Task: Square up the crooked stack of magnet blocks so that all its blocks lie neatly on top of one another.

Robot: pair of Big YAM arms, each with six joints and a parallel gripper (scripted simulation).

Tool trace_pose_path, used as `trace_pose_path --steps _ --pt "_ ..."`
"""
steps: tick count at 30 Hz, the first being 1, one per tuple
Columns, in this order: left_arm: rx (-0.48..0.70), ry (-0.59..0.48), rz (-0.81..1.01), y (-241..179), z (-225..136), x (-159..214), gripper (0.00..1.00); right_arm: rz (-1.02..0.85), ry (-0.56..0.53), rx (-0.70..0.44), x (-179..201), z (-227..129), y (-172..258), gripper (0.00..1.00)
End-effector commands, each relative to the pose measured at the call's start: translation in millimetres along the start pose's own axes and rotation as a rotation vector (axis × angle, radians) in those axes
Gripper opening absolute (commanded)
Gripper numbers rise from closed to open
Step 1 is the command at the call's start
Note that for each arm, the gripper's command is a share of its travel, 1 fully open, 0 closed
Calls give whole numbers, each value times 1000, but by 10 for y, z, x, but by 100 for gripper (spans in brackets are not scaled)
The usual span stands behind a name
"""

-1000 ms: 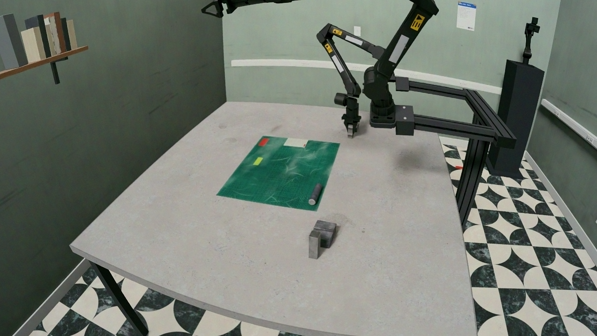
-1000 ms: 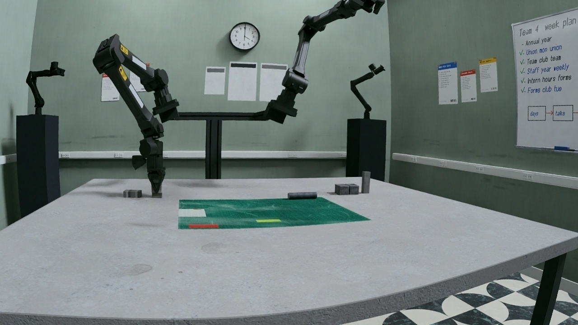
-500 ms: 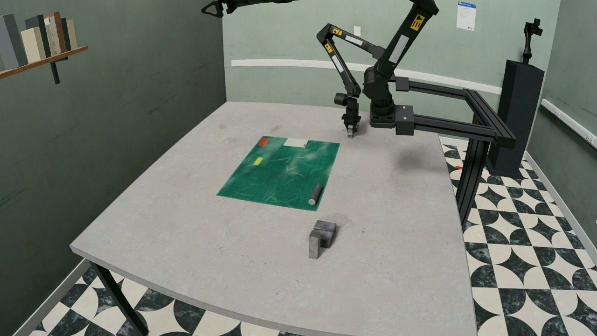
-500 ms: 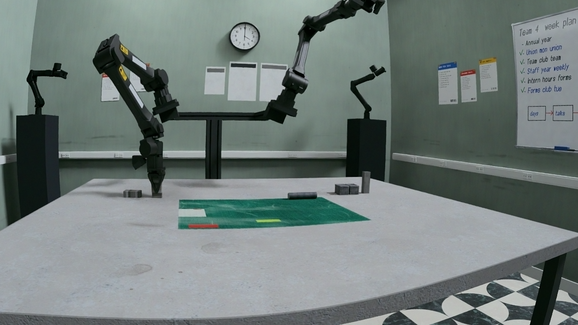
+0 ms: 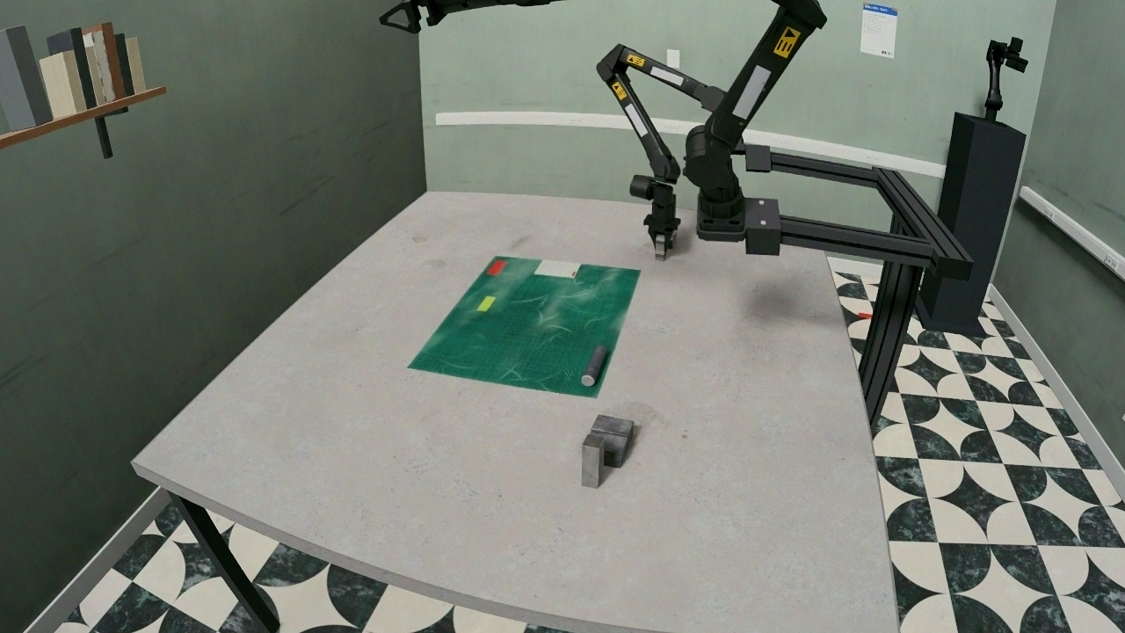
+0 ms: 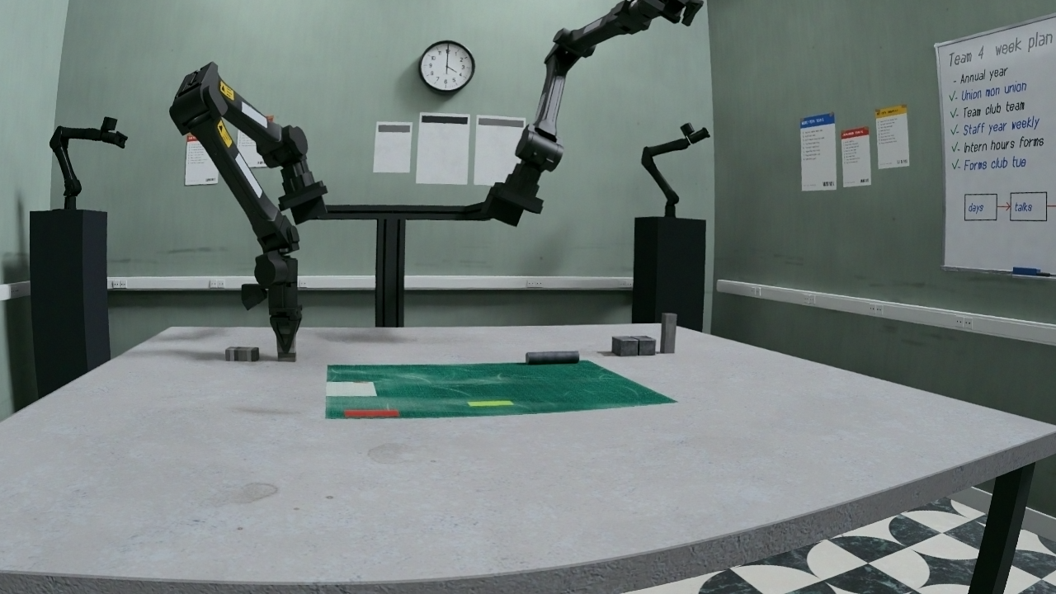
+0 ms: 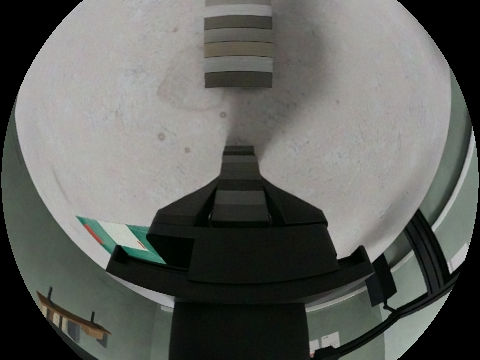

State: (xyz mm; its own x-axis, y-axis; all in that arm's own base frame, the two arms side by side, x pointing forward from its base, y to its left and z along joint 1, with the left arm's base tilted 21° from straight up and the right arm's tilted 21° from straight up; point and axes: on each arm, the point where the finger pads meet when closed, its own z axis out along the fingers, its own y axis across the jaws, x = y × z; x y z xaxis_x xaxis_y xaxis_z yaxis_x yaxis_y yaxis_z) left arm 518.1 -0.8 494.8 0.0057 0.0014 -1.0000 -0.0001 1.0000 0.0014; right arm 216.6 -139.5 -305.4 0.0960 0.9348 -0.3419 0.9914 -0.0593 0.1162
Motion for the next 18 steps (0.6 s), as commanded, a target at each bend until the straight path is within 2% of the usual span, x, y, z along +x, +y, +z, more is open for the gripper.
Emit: trace_pose_path --steps 1,13,14,18 --pt "15 -55 12 -88 -30 -244 100 -12 -3 -1 13 -33 -13 28" --pt "15 -55 12 -88 -30 -244 100 -12 -3 -1 13 -33 -13 28" --pt "15 -55 12 -88 -30 -244 100 -12 -3 -1 13 -33 -13 60" --pt "15 -55 12 -88 -30 -244 100 -12 -2 -1 14 -33 -13 60"
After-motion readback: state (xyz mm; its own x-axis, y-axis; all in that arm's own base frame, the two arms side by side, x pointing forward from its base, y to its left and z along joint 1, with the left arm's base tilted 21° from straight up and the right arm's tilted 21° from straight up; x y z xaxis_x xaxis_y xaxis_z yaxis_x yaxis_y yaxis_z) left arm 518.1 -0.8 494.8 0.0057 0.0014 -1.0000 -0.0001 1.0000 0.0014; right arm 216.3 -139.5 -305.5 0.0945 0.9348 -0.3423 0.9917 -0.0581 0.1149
